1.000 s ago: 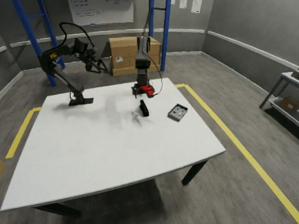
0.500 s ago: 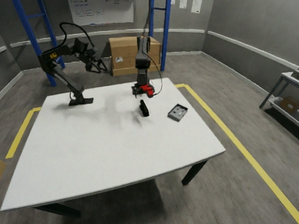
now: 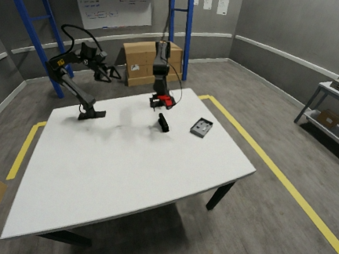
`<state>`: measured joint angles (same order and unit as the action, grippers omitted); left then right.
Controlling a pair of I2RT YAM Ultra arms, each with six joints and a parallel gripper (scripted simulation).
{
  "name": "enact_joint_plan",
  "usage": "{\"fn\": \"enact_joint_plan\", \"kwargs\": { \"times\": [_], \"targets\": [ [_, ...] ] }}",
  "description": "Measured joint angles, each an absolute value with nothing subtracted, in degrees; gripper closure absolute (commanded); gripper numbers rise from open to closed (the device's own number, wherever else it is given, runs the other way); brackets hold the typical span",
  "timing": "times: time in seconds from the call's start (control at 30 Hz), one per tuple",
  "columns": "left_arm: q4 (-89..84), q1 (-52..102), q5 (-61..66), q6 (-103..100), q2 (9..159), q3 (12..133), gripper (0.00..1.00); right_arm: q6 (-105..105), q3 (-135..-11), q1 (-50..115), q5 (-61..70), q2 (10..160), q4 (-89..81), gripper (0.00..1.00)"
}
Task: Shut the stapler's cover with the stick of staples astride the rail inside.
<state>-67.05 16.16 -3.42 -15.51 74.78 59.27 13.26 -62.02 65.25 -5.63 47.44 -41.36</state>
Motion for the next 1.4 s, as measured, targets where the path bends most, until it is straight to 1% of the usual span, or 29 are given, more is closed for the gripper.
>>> {"fn": "enact_joint_plan", "kwargs": {
  "times": [0.1,0.23,0.67,1.07,1.4],
  "targets": [
    [-63.57,17.5,-5.06,-12.32,68.66,55.27,0.0,11.99,-62.04,58.39,-5.52,47.44,-37.47,0.0],
    [-59.11,17.74,-6.59,-8.38,64.01,51.7,0.0,10.57,-62.04,52.66,-4.67,48.23,-32.73,0.0],
    [-43.05,16.8,-6.26,8.86,42.61,34.06,0.0,4.62,-60.8,20.16,-2.72,54.81,-14.37,0.0],
    [-36.34,11.53,-1.8,17.02,36.05,27.53,0.0,0.95,-60.16,2.74,-0.84,58.87,-2.76,0.0],
    [-35.51,11.16,-0.8,17.89,35.9,27.53,0.0,0.43,-60.12,0.14,-0.34,59.7,-0.75,0.0]
  ]
}}
